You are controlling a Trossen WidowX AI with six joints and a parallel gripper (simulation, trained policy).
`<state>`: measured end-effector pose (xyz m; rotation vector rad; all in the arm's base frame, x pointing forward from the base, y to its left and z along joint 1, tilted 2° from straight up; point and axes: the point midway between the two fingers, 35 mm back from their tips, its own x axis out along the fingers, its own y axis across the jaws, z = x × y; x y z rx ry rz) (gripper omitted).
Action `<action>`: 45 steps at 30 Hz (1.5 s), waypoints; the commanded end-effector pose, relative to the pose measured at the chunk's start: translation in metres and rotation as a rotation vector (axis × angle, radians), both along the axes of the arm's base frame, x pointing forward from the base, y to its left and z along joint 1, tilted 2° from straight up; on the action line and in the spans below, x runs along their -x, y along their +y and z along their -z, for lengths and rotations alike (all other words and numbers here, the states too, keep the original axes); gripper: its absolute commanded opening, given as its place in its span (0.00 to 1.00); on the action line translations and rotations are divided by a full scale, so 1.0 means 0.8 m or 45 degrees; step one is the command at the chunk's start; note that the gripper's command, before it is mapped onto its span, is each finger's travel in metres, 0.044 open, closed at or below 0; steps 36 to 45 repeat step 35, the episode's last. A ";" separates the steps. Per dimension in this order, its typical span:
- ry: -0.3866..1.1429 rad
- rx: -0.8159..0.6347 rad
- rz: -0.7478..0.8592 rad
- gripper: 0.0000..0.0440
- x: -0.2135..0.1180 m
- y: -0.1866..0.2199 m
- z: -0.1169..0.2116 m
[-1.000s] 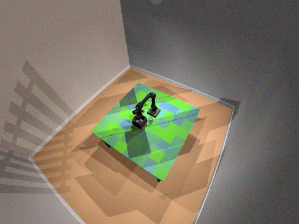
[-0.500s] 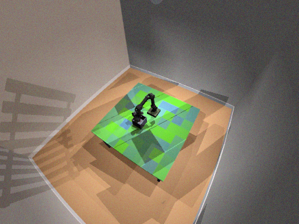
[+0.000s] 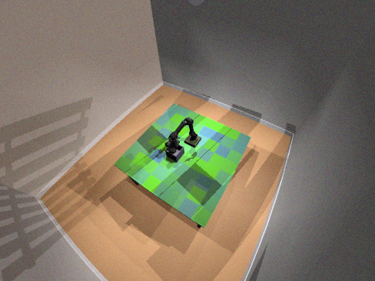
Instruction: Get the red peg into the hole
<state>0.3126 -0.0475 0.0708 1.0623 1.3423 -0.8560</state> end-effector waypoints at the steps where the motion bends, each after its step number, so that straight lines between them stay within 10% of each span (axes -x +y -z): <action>1: 0.025 -0.040 0.000 0.29 -0.003 -0.005 0.006; 45: -0.251 -0.394 0.024 0.57 -0.056 -0.019 -0.105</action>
